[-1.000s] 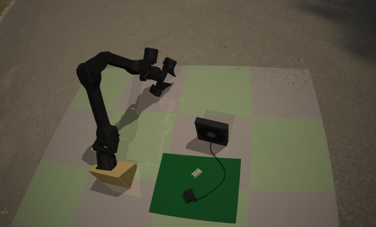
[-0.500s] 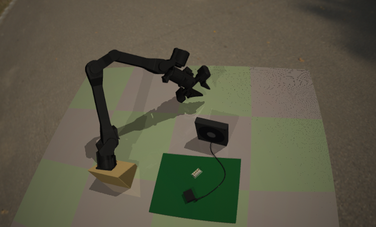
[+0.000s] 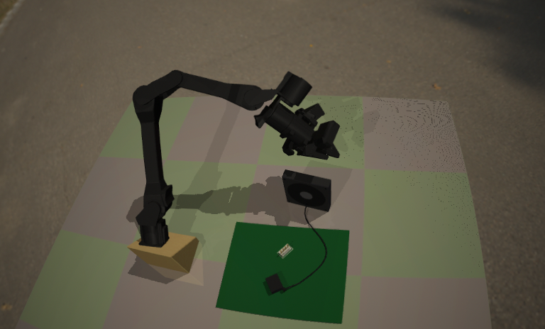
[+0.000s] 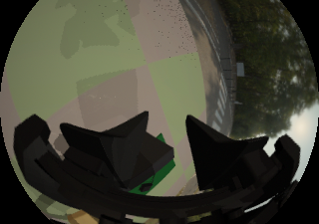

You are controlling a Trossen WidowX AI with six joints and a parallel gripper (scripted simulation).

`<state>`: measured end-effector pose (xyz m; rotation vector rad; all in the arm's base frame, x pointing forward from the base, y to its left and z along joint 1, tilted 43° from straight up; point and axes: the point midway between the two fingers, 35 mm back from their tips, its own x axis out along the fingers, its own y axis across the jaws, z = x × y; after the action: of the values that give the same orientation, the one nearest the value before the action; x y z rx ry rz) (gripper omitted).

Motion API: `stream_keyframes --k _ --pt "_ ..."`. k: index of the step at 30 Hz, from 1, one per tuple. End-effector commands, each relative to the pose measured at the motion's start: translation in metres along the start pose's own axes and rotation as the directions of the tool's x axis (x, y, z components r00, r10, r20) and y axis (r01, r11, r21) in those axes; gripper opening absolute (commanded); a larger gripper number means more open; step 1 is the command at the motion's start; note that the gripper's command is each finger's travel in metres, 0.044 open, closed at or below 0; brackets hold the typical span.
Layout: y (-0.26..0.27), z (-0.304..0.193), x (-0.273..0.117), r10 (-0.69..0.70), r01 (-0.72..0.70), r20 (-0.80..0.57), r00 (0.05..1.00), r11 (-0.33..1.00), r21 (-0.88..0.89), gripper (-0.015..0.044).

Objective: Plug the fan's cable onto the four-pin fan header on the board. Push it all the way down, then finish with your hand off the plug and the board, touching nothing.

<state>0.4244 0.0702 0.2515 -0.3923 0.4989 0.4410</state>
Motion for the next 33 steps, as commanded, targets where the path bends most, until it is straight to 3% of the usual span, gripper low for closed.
stream_keyframes --k 1,5,11,15,20,25,33 --pt "-0.045 -0.028 -0.003 -0.033 0.042 -0.048 0.998 0.981 0.190 0.0210" --pt "-0.085 -0.077 0.009 -0.042 0.106 -0.173 0.984 0.919 0.380 0.0210" --pt "-0.086 -0.155 0.025 0.161 0.106 -0.347 0.924 0.764 0.637 0.0210" --pt "-0.078 -0.221 0.024 0.375 0.180 -0.413 0.830 0.521 0.834 0.0210" --pt "-0.061 -0.287 0.010 0.633 0.354 -0.340 0.696 0.109 0.929 0.0210" --pt "-0.046 -0.329 -0.010 0.794 0.546 -0.122 0.596 -0.289 0.786 0.0210" --pt "-0.045 -0.333 -0.013 0.805 0.569 -0.087 0.586 -0.333 0.751 0.0210"
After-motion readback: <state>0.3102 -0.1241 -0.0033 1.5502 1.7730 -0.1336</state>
